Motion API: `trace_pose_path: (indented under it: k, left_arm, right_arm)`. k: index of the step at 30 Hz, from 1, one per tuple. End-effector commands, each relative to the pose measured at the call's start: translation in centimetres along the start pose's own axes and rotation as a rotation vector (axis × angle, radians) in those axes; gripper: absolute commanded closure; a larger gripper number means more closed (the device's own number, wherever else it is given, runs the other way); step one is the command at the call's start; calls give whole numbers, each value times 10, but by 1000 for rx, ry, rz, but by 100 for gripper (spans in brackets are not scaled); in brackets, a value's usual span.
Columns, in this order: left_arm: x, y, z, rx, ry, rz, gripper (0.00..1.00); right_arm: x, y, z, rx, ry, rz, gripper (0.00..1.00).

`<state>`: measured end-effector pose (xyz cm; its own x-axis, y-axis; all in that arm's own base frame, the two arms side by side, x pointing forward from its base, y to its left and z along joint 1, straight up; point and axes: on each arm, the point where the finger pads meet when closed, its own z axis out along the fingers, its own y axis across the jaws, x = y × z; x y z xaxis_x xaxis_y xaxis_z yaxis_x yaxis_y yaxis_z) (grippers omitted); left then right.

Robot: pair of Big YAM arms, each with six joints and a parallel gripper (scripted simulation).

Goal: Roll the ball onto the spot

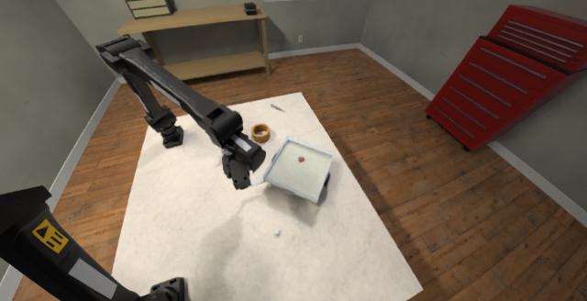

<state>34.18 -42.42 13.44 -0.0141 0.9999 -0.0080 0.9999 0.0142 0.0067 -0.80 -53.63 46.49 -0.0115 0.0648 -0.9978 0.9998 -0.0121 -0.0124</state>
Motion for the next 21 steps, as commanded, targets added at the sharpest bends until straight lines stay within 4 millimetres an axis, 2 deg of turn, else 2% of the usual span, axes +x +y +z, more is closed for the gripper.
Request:
trace_pose_path:
  k: [1,5,6,9,12,17,21]
  left_arm:
    - [-18,7,-10,-14,-19,3,43]
    - [-18,7,-12,-14,-19,3,43]
    - [-4,-4,6,17,21,3,43]
    - [-18,7,-16,-14,-19,3,43]
    - [-17,7,-22,-16,-22,3,43]
    - [-16,6,-52,-40,-53,3,43]
    - [-16,5,-58,-40,-54,3,43]
  right_arm:
    - [-36,-8,6,15,-65,13,0]
    - [-36,-8,6,15,-65,13,0]
    - [-36,-8,6,15,-65,13,0]
    - [-36,-8,6,15,-65,13,0]
    - [-36,-8,6,15,-65,13,0]
    - [-36,-8,6,15,-65,13,0]
    - [-36,-8,6,15,-65,13,0]
